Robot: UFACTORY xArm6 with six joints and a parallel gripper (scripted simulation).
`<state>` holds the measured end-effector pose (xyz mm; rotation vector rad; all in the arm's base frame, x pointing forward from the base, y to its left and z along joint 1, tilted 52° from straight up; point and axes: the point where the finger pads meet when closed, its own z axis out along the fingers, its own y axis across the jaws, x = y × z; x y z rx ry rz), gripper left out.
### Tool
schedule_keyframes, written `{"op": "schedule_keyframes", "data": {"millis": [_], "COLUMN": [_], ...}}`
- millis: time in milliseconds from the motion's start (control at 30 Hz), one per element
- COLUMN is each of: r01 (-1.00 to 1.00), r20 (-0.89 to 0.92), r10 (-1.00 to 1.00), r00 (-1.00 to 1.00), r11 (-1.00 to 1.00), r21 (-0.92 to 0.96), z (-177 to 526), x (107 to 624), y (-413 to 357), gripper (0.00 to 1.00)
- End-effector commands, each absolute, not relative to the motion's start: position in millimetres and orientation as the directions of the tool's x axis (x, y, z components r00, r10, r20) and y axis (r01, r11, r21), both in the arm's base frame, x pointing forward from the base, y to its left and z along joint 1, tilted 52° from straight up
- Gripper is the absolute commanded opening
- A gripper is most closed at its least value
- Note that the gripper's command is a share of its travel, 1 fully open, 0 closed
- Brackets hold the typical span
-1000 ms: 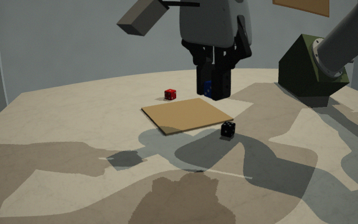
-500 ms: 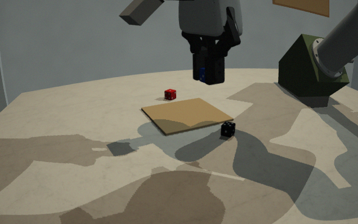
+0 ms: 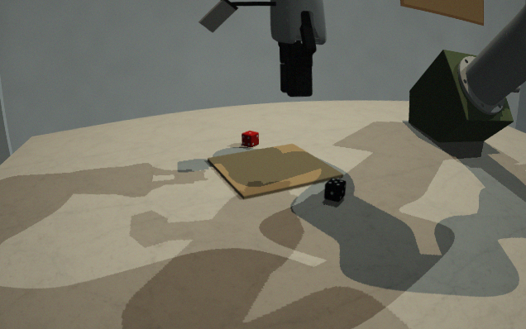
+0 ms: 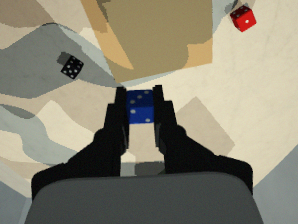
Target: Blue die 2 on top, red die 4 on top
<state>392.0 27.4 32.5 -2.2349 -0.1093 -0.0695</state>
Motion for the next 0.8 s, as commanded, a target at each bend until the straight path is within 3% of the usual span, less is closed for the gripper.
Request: {"op": "schedule_keyframes", "data": {"millis": [0,767], "r01": [0.068,0.068], "r20": [0.060,0.060], "r10": [0.032,0.032], "r00": [0.998,0.998], "r11": [-0.616,-0.616], "r21": [-0.785,-0.785], "z": [20,-2], "x": [393,393], "y": [17,45], "gripper": [0.15,0.15]}}
